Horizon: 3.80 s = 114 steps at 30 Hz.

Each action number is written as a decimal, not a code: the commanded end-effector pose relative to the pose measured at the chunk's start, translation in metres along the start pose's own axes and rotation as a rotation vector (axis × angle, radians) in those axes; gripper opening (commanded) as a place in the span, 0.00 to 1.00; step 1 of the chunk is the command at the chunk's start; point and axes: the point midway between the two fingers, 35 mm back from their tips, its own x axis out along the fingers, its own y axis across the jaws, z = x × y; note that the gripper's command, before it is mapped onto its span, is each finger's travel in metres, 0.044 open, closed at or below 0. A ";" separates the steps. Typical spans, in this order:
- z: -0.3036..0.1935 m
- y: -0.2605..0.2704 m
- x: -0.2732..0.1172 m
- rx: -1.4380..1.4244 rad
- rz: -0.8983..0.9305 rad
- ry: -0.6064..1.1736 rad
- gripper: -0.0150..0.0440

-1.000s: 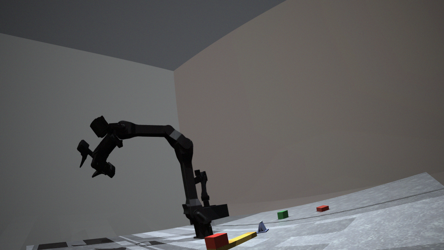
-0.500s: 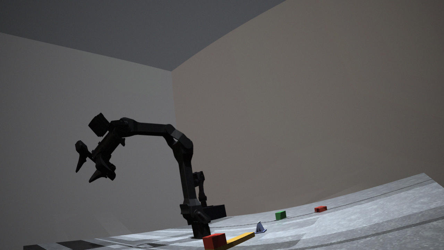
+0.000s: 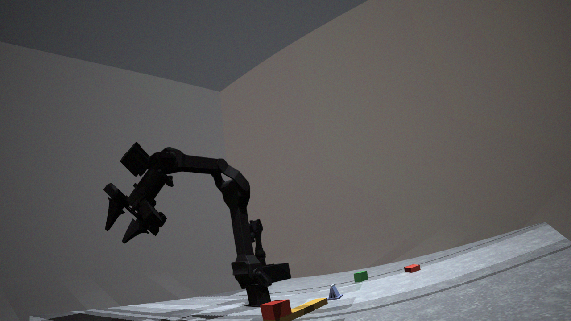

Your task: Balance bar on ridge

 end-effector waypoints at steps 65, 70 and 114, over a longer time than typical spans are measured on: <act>0.325 0.126 -0.167 -1.104 -0.012 -0.779 0.79; 0.333 0.147 -0.179 -1.190 0.003 -0.812 0.79; 0.393 0.198 -0.108 -1.216 0.008 -0.821 0.79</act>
